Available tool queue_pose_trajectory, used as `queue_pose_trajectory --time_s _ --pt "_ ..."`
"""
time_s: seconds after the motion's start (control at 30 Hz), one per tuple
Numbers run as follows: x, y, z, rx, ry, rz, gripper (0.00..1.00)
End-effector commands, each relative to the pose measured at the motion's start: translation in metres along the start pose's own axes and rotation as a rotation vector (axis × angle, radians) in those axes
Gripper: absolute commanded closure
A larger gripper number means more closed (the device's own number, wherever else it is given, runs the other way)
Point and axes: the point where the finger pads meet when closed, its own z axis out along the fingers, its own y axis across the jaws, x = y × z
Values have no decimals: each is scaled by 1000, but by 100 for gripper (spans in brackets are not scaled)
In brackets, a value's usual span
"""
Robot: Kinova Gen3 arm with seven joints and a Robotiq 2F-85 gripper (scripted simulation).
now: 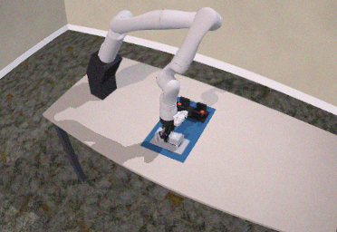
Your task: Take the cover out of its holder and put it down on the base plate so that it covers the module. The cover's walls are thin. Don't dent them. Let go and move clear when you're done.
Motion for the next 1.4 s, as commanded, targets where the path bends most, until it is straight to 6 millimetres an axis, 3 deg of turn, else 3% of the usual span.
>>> queue_pose_trajectory --time_s 0.0,1.37 --pt "3 0 0 2 7 -4 100" --pt "3 0 -1 1 7 -1 100"
